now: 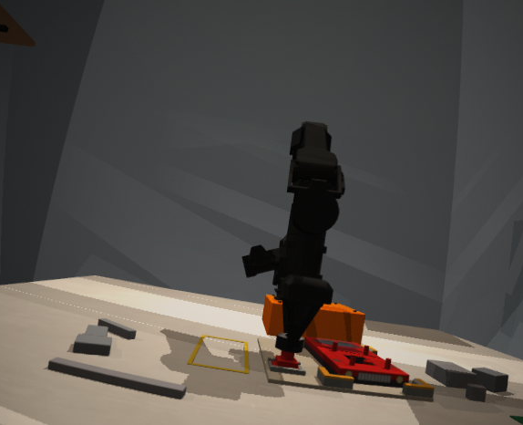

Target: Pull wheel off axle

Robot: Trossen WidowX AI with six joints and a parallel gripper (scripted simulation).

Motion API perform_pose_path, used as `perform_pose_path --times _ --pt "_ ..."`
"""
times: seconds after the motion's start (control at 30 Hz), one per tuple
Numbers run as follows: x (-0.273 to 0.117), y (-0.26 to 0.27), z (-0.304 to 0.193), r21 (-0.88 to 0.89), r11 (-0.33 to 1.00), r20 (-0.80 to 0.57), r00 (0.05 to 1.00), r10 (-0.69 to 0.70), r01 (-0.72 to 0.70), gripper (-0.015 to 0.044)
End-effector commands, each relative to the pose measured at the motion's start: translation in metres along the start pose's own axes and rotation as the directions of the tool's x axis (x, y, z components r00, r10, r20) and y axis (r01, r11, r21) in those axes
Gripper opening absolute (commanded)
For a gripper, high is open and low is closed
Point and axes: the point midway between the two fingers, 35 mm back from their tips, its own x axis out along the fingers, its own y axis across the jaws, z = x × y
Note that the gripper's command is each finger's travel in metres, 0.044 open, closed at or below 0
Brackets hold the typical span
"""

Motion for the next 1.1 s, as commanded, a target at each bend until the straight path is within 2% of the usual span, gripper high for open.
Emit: perform_pose_path --times 0.0,1.07 --pt "-0.012 0.0 0.0 -0.003 1.0 -0.001 1.0 0.01 -0.01 0.0" --pt "-0.023 0.0 0.0 -0.005 1.0 -0.002 1.0 0.012 -0.012 0.0"
